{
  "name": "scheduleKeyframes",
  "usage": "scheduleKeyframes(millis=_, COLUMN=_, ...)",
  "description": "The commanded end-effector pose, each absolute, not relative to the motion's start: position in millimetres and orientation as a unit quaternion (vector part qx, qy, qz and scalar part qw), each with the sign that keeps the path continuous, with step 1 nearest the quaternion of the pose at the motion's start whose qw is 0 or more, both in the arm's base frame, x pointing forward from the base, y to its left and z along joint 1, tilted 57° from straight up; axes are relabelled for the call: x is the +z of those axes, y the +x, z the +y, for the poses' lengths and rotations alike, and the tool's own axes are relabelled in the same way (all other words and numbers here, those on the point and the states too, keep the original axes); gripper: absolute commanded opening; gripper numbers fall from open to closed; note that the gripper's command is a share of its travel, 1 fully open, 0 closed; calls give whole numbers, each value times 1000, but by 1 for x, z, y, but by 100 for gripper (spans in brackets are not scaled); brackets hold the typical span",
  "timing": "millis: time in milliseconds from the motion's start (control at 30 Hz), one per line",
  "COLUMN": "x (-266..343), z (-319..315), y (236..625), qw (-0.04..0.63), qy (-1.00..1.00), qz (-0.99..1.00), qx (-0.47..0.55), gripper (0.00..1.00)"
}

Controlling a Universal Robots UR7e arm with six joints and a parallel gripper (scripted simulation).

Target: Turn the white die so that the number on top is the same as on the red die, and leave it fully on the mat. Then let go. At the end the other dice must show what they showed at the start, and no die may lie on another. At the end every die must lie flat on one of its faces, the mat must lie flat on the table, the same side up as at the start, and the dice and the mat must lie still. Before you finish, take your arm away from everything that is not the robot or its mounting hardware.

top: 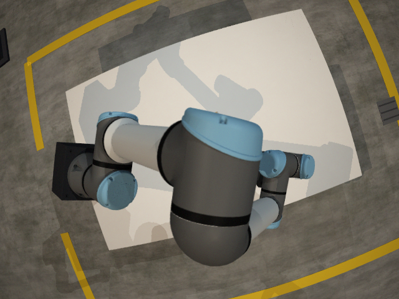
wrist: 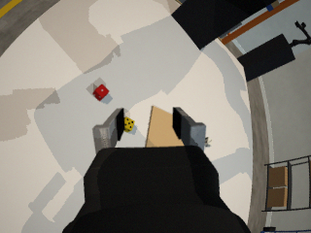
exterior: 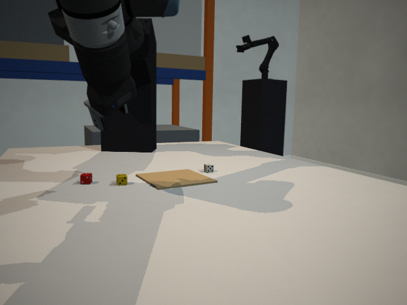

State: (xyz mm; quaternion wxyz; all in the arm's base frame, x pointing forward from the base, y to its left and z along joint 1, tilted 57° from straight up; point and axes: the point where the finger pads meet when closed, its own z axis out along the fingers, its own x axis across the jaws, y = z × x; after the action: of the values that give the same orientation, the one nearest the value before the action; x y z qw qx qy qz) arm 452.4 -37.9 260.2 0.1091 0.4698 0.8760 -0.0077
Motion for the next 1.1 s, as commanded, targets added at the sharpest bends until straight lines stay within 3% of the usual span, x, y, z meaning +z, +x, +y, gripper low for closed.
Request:
scheduleKeyframes(millis=0, x=253, z=-49, y=445, qw=140, qy=529, qz=836, qx=31, gripper=100)
scheduleKeyframes(millis=1067, x=228, z=-90, y=411, qw=265, qy=739, qz=581, qx=218, gripper=100)
